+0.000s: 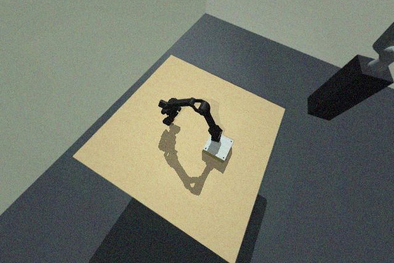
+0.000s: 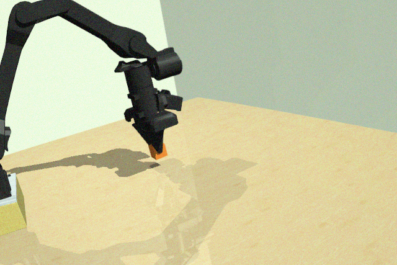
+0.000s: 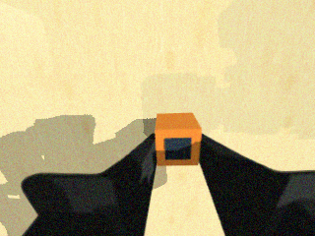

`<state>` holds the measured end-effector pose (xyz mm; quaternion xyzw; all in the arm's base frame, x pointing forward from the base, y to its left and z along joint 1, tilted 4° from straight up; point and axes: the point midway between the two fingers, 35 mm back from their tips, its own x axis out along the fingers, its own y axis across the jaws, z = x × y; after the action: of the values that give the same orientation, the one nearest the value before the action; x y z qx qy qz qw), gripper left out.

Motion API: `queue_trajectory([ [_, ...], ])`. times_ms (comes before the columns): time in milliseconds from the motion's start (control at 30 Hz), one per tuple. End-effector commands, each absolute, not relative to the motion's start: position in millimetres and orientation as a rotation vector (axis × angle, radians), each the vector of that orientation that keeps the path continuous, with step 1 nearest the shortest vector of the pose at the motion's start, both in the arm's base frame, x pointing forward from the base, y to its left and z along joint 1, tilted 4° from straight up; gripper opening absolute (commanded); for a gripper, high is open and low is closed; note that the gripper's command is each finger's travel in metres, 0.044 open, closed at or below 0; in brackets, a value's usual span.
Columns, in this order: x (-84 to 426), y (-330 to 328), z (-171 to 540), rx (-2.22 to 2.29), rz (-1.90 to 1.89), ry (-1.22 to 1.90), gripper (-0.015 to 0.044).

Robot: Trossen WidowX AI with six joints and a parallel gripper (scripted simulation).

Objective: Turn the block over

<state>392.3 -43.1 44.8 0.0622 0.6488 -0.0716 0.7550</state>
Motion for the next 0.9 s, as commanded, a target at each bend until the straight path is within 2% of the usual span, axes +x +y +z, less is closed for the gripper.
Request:
queue_trajectory([
  [0,392.3,-43.9,43.1,0.133,-0.167,1.367,0.0],
  [867,388.2,-42.5,36.8,0.093,-0.178,0.983,0.0],
])
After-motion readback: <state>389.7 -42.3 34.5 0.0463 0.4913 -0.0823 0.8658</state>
